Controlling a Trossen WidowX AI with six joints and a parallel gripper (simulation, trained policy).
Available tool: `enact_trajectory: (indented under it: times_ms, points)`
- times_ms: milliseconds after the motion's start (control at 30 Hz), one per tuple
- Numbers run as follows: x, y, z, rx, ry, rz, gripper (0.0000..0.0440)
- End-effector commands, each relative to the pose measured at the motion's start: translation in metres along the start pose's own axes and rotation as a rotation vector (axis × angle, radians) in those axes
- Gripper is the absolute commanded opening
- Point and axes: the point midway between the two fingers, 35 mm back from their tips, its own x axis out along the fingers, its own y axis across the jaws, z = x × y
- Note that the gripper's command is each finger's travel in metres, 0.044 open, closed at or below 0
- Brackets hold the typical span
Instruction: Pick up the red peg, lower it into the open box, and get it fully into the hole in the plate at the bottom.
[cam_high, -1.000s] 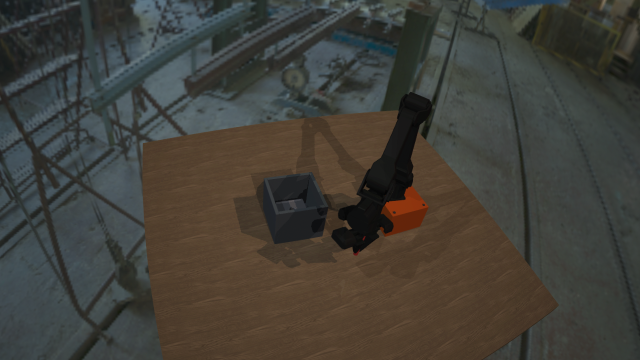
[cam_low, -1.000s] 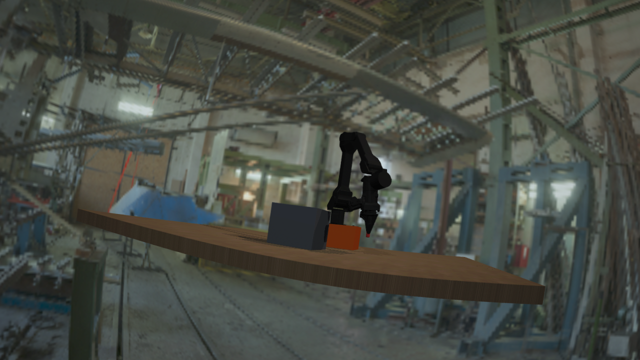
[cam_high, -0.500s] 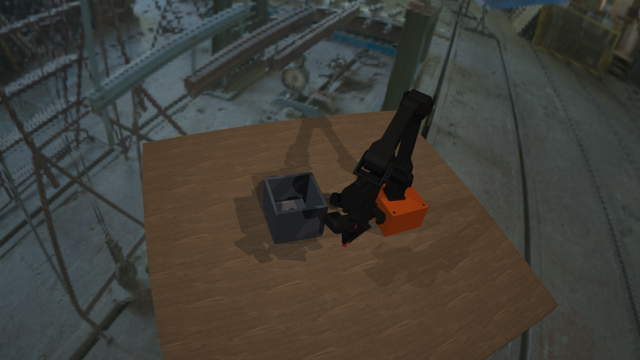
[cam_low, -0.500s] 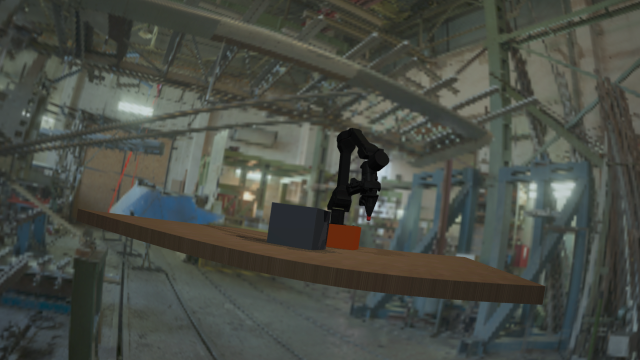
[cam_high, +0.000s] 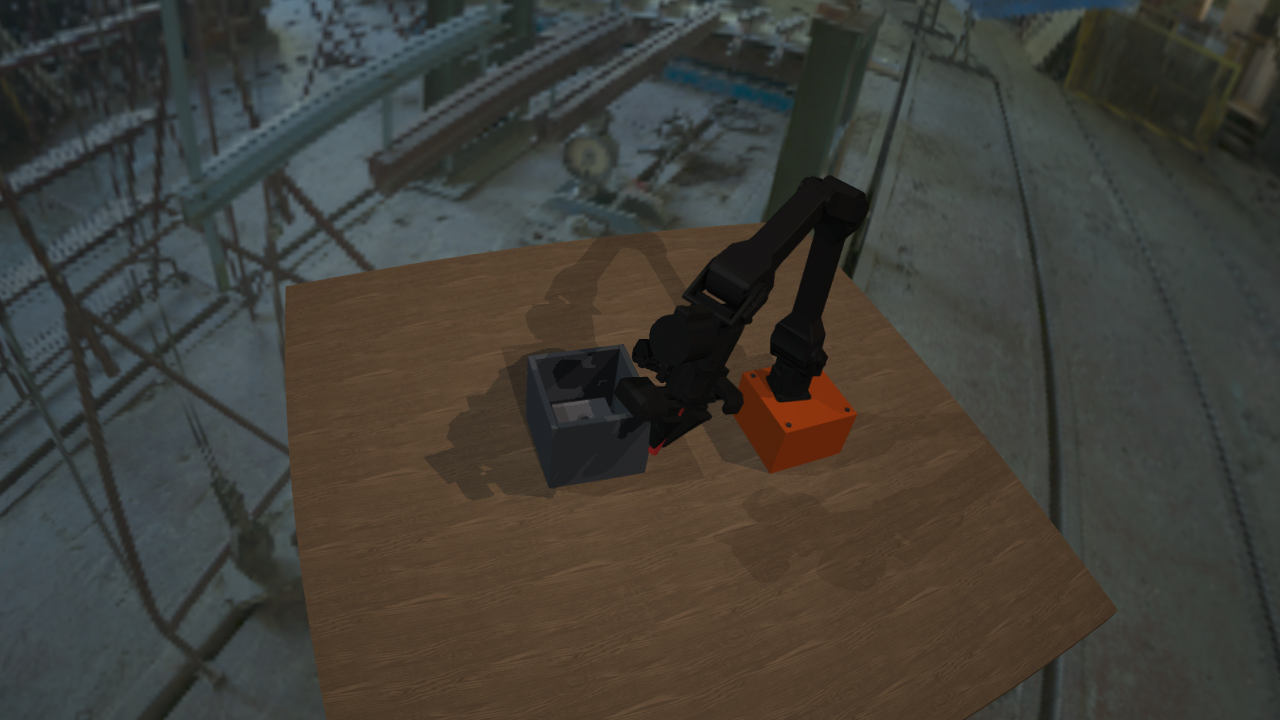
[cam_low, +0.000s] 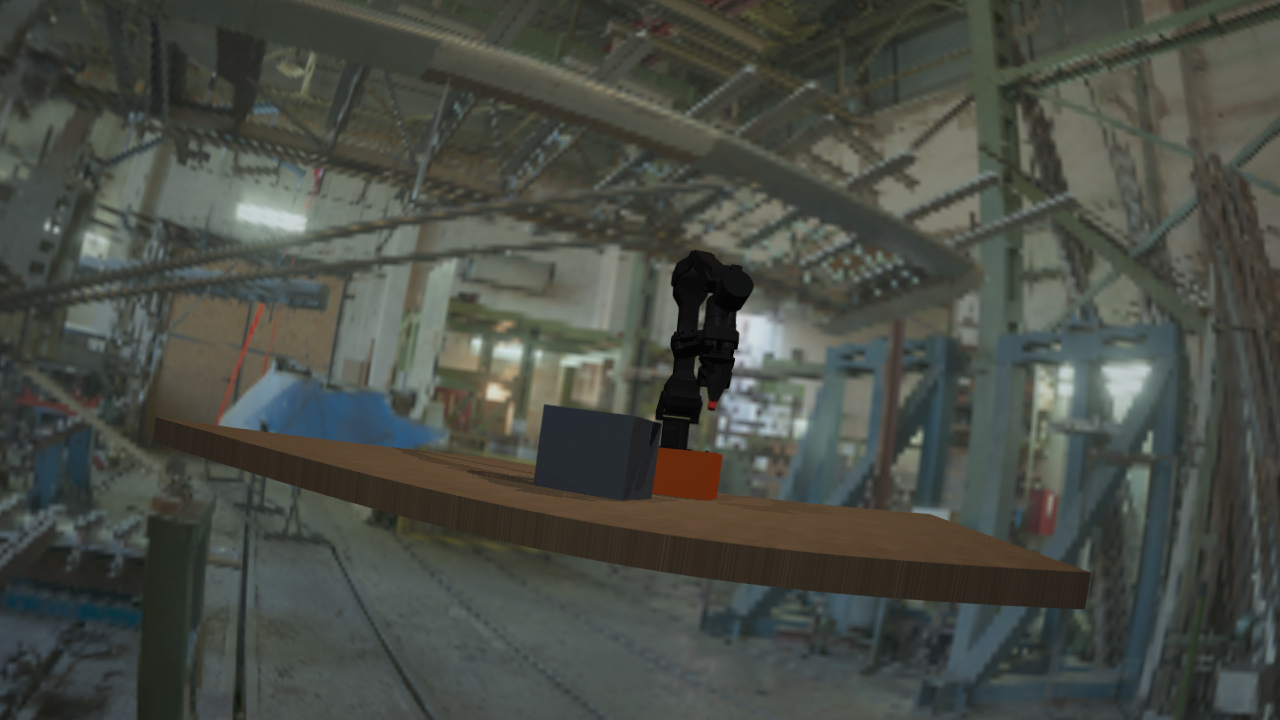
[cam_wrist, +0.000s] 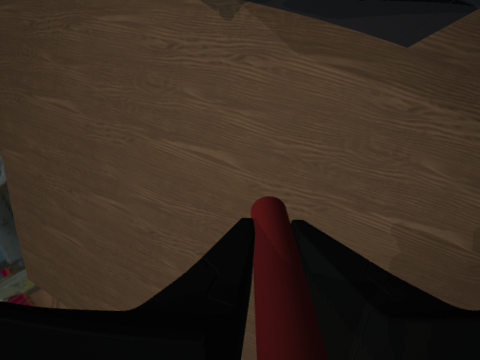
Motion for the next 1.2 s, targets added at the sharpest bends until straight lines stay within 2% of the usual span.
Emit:
enact_trajectory:
  times_ms: [0,600,1167]
  points:
    - [-0.005,0.006,0.019,0.002,-0.035,0.005,0.0]
    - [-0.007,0.002,0.089,0.037,-0.124,-0.07,0.0]
    - [0.003,-0.011,0.132,0.044,-0.131,-0.171,0.0]
